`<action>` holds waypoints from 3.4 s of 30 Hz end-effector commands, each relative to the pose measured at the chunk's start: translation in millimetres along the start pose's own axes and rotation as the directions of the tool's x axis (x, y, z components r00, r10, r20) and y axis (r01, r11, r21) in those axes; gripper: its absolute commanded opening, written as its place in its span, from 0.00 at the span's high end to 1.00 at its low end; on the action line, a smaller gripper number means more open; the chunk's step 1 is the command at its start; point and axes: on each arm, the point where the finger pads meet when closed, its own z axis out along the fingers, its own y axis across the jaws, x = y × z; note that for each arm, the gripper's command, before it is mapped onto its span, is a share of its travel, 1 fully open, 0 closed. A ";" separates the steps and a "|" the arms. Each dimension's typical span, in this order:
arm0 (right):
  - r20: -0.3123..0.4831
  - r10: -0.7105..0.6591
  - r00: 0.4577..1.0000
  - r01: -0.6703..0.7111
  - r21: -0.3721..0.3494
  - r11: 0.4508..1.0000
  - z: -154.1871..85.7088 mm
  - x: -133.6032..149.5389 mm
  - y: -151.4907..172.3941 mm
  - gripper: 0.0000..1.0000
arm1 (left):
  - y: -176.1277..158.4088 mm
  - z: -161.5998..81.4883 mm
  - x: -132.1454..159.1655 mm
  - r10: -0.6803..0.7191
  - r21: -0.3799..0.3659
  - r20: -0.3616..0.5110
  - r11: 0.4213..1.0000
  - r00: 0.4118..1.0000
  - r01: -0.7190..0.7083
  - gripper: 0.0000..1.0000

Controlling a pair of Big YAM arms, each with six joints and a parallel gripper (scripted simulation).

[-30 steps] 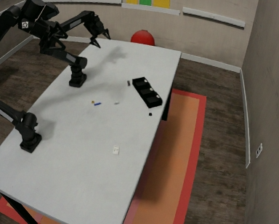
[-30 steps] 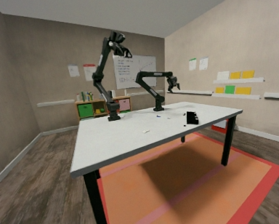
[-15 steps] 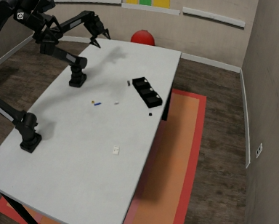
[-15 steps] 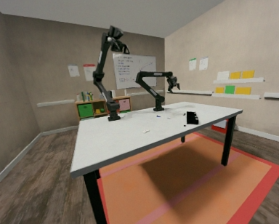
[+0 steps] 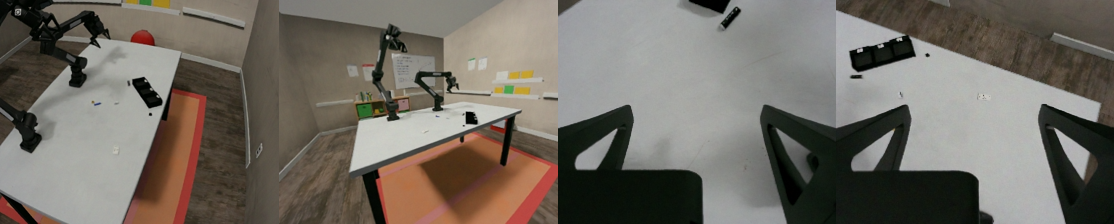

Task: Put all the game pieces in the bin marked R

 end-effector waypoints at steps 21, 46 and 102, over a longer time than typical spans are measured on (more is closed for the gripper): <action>0.018 0.018 1.000 -0.018 0.016 1.000 -16.1 -10.7 -3.8 0.00 | 1.9 -1.7 -1.1 0.004 -0.005 -0.001 1.000 1.000 -0.004 0.00; 0.041 0.201 0.979 -0.205 0.238 0.949 -25.4 -2.5 -74.5 0.00 | 1.9 -1.7 -1.1 0.004 -0.005 -0.001 1.000 1.000 -0.004 0.00; 0.120 0.393 0.912 -0.401 0.470 0.786 -55.6 23.5 -148.4 0.00 | 0.0 0.0 0.0 0.000 0.000 0.000 1.000 1.000 0.000 0.00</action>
